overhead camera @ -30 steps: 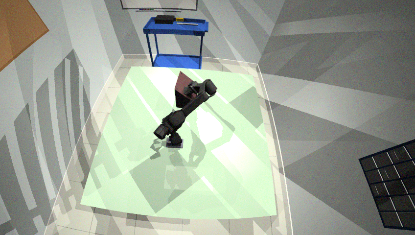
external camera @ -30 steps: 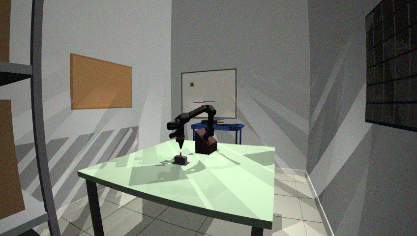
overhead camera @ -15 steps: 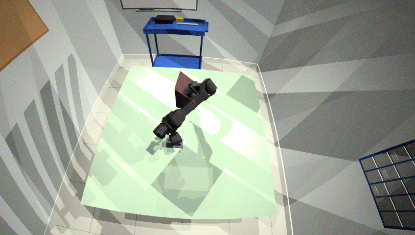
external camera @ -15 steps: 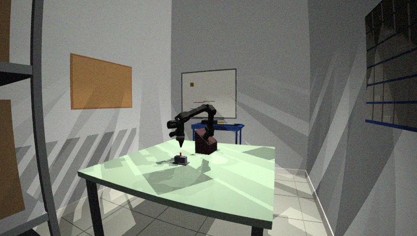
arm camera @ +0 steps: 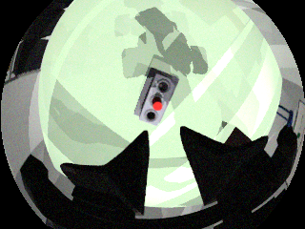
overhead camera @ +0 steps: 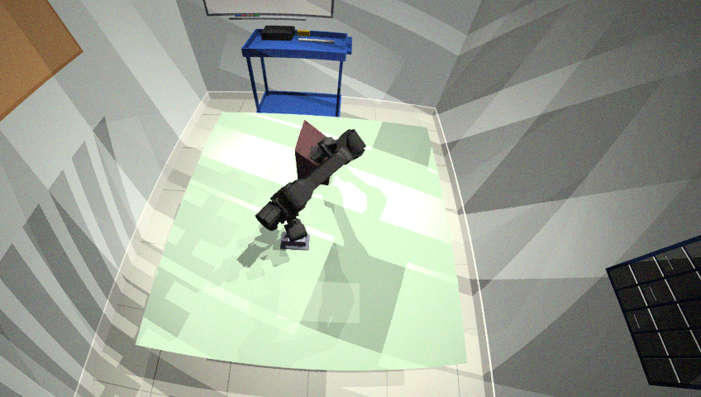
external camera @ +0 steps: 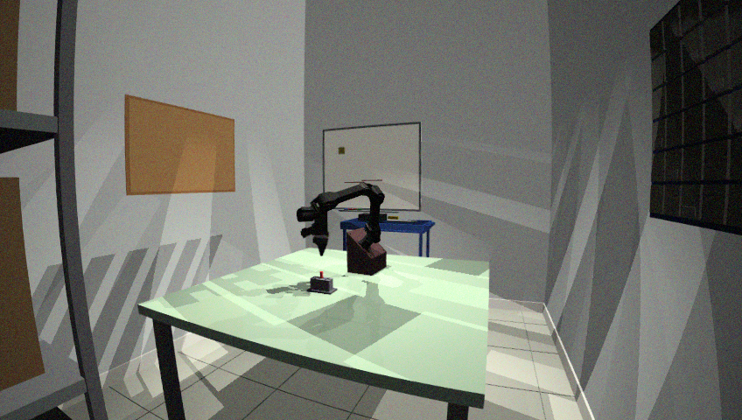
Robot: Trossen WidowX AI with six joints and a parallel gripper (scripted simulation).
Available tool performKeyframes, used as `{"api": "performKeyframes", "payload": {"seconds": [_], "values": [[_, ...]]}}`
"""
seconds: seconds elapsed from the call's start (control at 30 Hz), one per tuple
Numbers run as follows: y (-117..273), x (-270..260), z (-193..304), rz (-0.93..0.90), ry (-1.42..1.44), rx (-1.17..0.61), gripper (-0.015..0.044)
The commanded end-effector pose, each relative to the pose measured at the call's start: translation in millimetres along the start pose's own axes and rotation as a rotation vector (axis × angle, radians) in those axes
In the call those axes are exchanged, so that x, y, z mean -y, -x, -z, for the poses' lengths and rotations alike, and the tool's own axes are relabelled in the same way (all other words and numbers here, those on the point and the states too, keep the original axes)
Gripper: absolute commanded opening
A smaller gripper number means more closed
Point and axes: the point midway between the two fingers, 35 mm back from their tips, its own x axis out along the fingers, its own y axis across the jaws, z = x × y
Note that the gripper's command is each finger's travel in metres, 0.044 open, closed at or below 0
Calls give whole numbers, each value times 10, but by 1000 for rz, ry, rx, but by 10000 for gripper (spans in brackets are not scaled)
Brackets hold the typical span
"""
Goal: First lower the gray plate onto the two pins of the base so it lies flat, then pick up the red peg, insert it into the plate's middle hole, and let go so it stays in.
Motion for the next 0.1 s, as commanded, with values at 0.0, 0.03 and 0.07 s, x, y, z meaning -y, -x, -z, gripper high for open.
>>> {"api": "performKeyframes", "payload": {"seconds": [0.0, 0.03, 0.07], "values": [[2, 1, -5, 5, 3, -1, 150], [2, 1, -5, 5, 3, -1, 150], [2, 1, -5, 5, 3, -1, 150]]}}
